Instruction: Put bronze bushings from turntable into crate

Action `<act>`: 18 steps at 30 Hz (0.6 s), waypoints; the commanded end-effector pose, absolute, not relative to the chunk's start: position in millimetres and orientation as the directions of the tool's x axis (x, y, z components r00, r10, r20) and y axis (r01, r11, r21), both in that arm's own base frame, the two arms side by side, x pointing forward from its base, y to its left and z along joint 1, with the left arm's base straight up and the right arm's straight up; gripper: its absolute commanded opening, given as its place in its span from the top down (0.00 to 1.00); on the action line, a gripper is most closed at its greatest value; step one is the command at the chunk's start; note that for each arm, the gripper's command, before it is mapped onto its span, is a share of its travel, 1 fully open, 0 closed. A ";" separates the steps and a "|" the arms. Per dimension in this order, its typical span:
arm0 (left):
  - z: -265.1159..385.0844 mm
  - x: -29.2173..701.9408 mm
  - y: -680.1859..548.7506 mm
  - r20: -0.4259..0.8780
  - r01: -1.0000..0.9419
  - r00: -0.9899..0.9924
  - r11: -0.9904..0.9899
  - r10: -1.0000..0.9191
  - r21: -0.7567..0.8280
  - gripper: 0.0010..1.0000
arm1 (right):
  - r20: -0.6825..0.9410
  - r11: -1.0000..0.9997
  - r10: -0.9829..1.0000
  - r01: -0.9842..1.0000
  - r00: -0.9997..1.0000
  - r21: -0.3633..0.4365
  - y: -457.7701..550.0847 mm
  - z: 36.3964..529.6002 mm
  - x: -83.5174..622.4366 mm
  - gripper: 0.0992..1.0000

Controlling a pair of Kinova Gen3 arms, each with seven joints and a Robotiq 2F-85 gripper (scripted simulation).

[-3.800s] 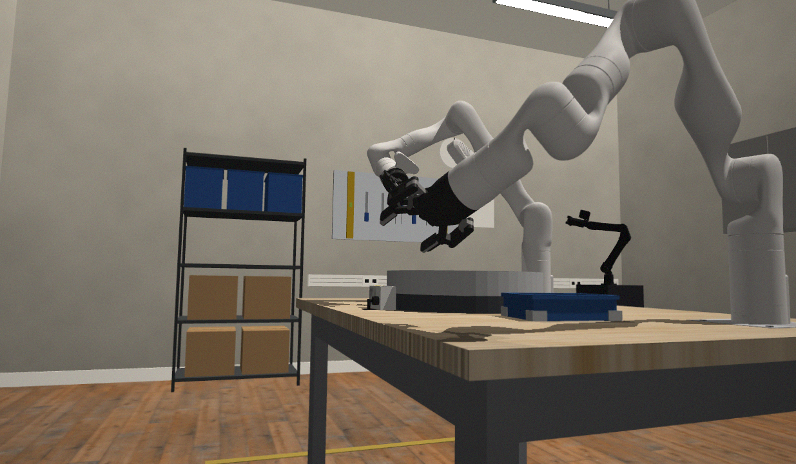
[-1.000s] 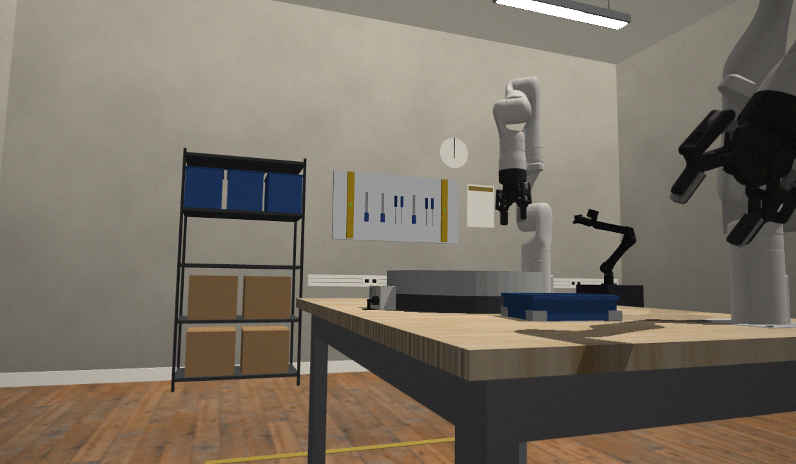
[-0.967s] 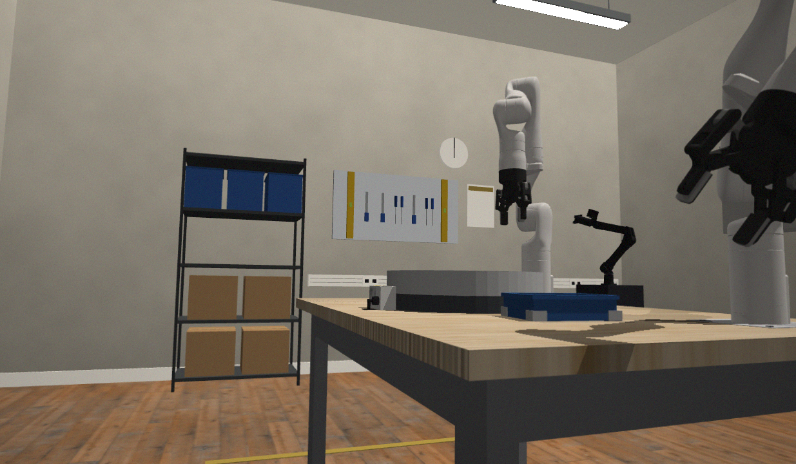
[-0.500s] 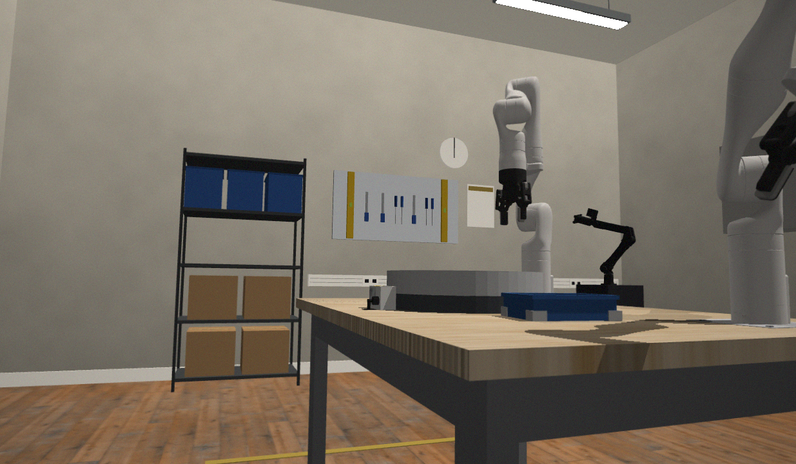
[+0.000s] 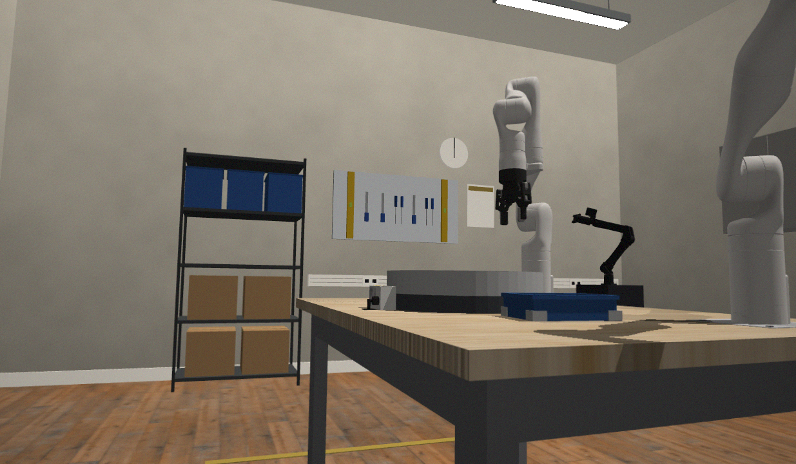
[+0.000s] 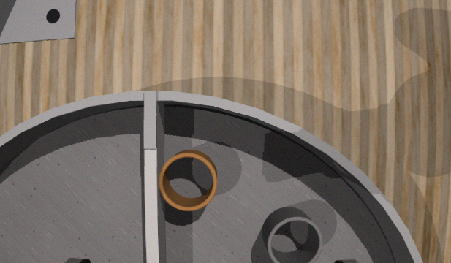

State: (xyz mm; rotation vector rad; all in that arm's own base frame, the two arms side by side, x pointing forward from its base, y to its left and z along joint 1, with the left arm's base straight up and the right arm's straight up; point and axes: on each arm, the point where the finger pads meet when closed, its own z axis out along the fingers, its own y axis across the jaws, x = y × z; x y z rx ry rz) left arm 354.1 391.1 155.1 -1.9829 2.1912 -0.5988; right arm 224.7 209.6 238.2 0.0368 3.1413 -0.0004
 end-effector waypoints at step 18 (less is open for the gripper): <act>165.5 249.5 433.7 0.091 -0.960 -0.089 0.061 -0.992 -0.272 0.00 | -0.001 1.000 0.023 0.023 -1.000 0.001 209.8 238.6 224.9 0.00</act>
